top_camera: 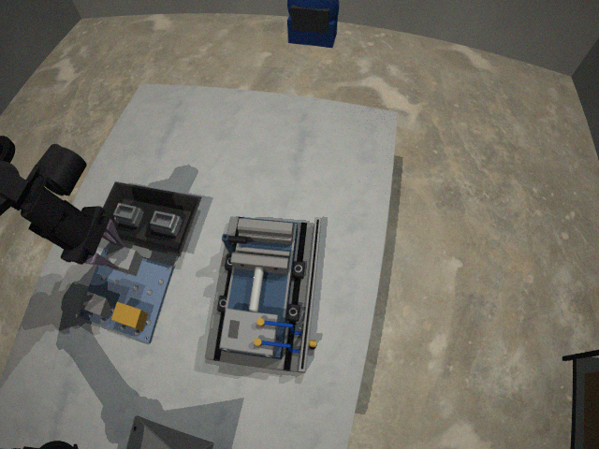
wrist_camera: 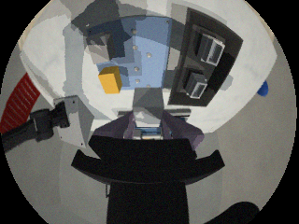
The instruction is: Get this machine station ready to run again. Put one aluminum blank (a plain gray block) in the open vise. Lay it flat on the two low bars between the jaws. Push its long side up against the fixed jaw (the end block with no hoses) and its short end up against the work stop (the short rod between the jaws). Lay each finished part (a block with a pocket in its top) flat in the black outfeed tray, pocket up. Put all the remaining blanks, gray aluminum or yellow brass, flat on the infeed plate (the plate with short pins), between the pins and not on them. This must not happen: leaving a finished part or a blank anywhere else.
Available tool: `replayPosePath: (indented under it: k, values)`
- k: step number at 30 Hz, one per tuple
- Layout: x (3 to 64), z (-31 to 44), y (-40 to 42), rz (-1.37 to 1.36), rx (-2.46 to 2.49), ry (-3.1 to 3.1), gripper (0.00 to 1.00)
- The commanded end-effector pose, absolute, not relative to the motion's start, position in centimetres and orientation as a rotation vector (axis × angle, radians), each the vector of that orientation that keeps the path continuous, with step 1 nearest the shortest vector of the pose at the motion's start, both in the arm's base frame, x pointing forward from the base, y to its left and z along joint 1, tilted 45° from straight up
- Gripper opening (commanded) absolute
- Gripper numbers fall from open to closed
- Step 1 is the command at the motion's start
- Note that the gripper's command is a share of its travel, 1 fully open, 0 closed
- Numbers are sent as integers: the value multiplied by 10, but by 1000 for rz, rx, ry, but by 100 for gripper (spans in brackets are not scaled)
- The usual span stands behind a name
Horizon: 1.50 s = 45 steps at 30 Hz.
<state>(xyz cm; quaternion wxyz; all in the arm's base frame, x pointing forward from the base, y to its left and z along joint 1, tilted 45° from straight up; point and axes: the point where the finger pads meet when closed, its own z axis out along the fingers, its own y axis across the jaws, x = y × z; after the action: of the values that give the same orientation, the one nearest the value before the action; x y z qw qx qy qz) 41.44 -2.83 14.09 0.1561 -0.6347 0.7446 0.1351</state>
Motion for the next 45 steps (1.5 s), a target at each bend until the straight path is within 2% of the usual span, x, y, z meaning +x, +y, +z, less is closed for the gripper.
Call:
replayPosePath:
  k: [1, 45]
  values:
    - [420, 137, -25, 378, -1811, 2140, 0]
    - [427, 91, 21, 371, -1805, 2139, 0]
